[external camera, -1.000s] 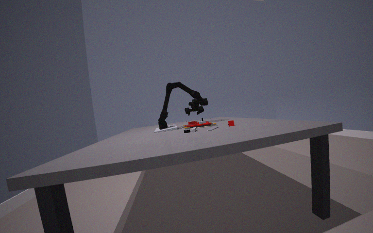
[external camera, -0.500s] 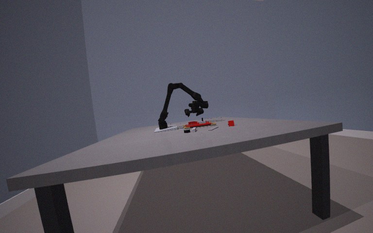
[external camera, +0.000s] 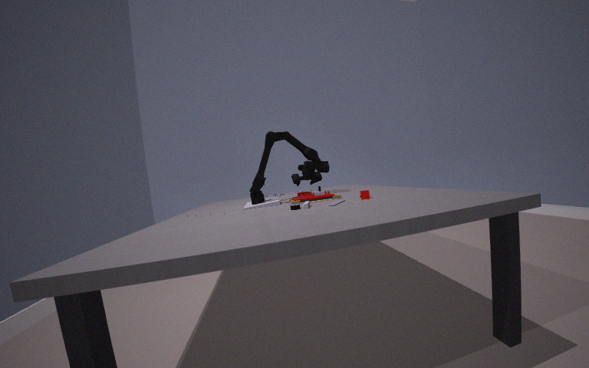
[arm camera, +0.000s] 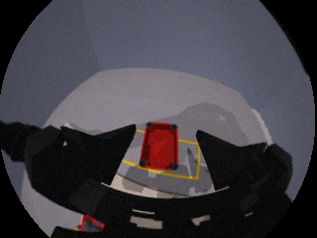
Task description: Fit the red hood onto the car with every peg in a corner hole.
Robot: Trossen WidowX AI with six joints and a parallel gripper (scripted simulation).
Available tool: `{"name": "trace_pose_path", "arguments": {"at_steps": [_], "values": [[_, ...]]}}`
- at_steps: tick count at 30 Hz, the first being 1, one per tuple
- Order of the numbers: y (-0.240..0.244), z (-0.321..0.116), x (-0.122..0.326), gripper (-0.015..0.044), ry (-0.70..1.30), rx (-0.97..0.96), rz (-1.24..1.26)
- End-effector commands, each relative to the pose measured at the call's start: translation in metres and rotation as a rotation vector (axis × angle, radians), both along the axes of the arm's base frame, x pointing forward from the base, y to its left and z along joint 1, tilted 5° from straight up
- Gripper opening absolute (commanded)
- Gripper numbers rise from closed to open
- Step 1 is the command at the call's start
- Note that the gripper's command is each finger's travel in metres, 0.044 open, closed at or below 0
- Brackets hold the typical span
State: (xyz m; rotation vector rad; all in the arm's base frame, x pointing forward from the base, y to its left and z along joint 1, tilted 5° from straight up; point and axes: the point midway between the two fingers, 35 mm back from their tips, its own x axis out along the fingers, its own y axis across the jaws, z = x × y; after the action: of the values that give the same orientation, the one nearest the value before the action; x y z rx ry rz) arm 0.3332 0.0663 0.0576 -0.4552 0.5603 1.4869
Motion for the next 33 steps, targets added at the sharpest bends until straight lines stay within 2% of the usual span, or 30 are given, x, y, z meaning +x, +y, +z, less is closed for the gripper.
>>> {"name": "trace_pose_path", "arguments": {"at_steps": [1, 33], "values": [[0.0, -0.007, -0.003, 0.044, 0.013, 0.005, 0.001], [-0.001, -0.029, -0.006, 0.044, -0.001, 0.002, 0.001]]}}
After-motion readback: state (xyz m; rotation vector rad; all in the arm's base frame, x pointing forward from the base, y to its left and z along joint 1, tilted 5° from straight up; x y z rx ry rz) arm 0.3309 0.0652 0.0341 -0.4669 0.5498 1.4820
